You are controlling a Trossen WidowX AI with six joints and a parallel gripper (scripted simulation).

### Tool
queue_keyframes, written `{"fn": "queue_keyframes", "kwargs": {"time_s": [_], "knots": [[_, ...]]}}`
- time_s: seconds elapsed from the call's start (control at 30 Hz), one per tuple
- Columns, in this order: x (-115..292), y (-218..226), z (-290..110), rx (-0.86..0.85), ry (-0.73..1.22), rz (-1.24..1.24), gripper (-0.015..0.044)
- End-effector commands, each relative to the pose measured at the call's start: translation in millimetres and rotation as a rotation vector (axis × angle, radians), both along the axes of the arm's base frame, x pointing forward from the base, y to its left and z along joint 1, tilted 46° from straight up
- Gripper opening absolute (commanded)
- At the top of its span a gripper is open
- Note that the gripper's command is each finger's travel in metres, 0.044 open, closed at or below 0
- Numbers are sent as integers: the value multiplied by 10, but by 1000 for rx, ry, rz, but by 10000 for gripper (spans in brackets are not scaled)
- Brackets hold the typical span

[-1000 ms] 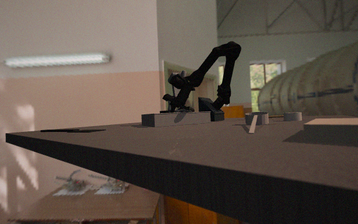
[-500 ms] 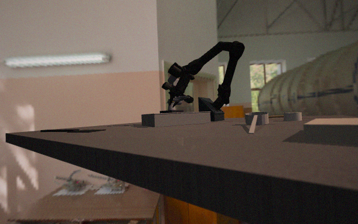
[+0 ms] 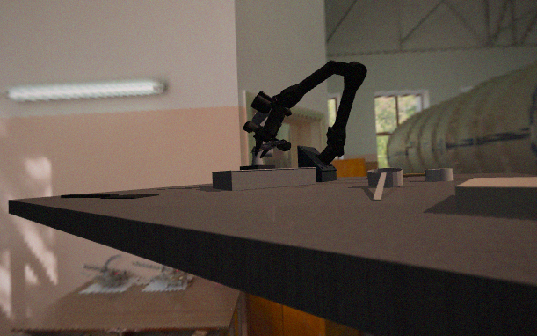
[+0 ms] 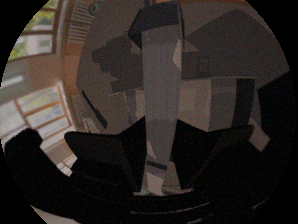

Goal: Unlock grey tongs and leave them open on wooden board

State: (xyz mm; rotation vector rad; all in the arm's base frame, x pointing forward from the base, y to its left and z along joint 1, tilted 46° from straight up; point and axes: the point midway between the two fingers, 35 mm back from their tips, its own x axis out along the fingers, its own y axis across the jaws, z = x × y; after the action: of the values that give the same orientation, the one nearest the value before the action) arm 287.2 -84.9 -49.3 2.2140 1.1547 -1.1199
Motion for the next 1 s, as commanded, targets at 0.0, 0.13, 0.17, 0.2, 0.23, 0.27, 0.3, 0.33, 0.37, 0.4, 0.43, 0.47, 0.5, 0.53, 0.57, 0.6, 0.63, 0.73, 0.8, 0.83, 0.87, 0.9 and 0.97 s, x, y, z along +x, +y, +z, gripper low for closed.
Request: {"fn": "queue_keyframes", "kwargs": {"time_s": [0.0, 0.13, 0.17, 0.2, 0.23, 0.27, 0.3, 0.33, 0.37, 0.4, 0.43, 0.47, 0.5, 0.53, 0.57, 0.6, 0.63, 0.73, 0.8, 0.83, 0.87, 0.9, 0.97], "knots": [[39, -30, -10, 10, 20, 25, -150], [47, -35, -30, 30, 57, 57, -150], [48, -36, -35, 35, 67, 65, -150], [50, -37, -39, 41, 76, 73, -150], [51, -38, -43, 46, 85, 81, -150], [52, -38, -47, 52, 94, 89, -150], [53, -39, -50, 58, 103, 97, -150], [54, -39, -53, 63, 112, 105, -150], [55, -40, -56, 69, 121, 113, -150], [56, -40, -58, 75, 130, 122, -150], [56, -40, -60, 81, 139, 130, -150], [57, -40, -62, 87, 147, 138, -150], [57, -41, -64, 94, 156, 146, -150], [58, -41, -65, 100, 165, 154, -150], [58, -41, -66, 106, 173, 163, -150], [58, -41, -66, 113, 182, 171, -150], [58, -40, -67, 119, 190, 179, -150], [58, -40, -66, 140, 215, 204, -150], [57, -39, -64, 154, 232, 220, -150], [57, -39, -63, 161, 240, 228, -150], [57, -39, -61, 169, 248, 237, -150], [56, -38, -59, 176, 256, 245, -150], [55, -37, -55, 191, 271, 261, -150]]}}
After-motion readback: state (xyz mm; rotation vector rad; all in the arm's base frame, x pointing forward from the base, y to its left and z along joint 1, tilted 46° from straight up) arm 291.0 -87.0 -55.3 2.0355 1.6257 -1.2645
